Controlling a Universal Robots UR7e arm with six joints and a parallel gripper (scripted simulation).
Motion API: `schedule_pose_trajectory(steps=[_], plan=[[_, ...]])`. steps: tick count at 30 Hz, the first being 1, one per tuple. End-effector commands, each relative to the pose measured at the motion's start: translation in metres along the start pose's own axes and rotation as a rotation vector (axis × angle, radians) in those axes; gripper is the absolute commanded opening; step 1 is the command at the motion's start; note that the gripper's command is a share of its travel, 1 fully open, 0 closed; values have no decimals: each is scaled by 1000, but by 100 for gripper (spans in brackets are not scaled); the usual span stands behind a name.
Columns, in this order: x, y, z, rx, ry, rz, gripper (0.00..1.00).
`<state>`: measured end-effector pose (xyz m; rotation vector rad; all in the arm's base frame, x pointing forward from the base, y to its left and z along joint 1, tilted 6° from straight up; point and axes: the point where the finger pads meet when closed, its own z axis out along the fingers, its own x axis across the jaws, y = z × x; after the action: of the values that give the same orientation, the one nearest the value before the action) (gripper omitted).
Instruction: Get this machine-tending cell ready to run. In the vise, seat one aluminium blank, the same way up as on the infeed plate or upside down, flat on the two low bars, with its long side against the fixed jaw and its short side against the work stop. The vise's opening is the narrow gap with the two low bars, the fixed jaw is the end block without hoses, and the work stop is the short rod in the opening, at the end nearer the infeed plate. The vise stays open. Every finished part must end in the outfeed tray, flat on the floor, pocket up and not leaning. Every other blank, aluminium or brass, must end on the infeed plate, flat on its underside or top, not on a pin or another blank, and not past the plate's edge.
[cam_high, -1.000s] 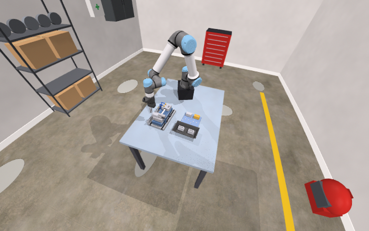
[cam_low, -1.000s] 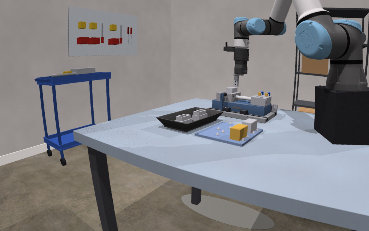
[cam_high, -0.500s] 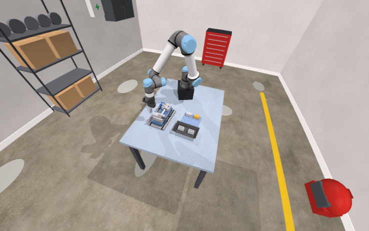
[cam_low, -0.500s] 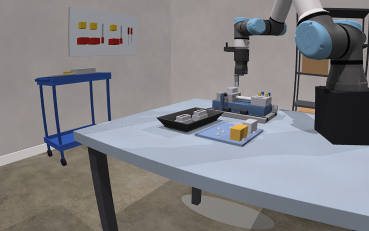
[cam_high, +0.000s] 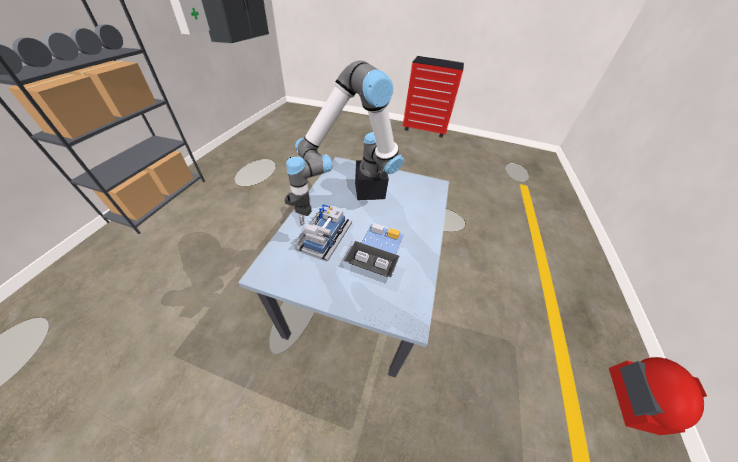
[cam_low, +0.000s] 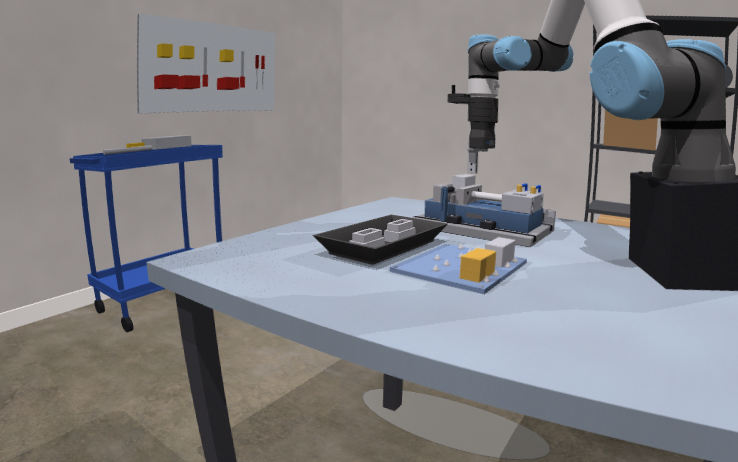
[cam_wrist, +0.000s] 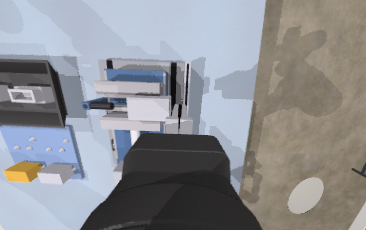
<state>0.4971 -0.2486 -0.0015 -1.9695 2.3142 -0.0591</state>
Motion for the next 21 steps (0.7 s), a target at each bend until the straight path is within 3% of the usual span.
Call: schedule_pose_trajectory(steps=[1, 21], plan=[[0, 0, -1, 1, 1, 0, 0], [0, 0, 3, 1, 1, 0, 0]])
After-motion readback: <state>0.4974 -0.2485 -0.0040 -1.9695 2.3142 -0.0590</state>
